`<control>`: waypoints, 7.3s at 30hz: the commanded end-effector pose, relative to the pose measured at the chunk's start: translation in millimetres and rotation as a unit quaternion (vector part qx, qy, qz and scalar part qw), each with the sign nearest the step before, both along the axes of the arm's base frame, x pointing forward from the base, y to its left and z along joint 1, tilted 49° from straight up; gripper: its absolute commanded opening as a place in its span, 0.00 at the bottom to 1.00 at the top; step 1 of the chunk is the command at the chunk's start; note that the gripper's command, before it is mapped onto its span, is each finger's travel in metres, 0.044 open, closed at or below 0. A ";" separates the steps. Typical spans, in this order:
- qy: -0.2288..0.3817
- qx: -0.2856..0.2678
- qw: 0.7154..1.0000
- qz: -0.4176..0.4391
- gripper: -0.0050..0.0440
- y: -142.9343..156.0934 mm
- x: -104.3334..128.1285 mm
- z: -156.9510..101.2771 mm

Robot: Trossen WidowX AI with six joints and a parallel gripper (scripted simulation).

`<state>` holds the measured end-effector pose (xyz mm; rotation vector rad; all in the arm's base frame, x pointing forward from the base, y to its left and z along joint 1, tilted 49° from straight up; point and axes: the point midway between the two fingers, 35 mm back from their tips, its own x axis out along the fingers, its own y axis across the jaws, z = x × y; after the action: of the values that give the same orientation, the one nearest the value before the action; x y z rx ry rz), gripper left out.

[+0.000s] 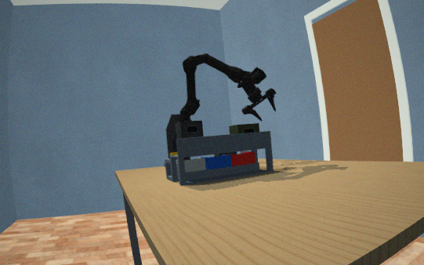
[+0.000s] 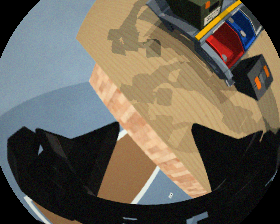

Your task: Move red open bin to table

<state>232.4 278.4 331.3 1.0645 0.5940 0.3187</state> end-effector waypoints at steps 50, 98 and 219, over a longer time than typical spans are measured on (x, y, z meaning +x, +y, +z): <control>-0.007 0.013 1.000 0.000 1.00 -3.5 -2.3 10.7; -0.111 -0.074 0.990 -0.035 1.00 -77.5 49.2 17.9; -0.287 -0.387 0.865 -0.141 1.00 -241.3 85.1 5.7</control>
<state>322.9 37.9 325.6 0.2320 0.0271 0.0944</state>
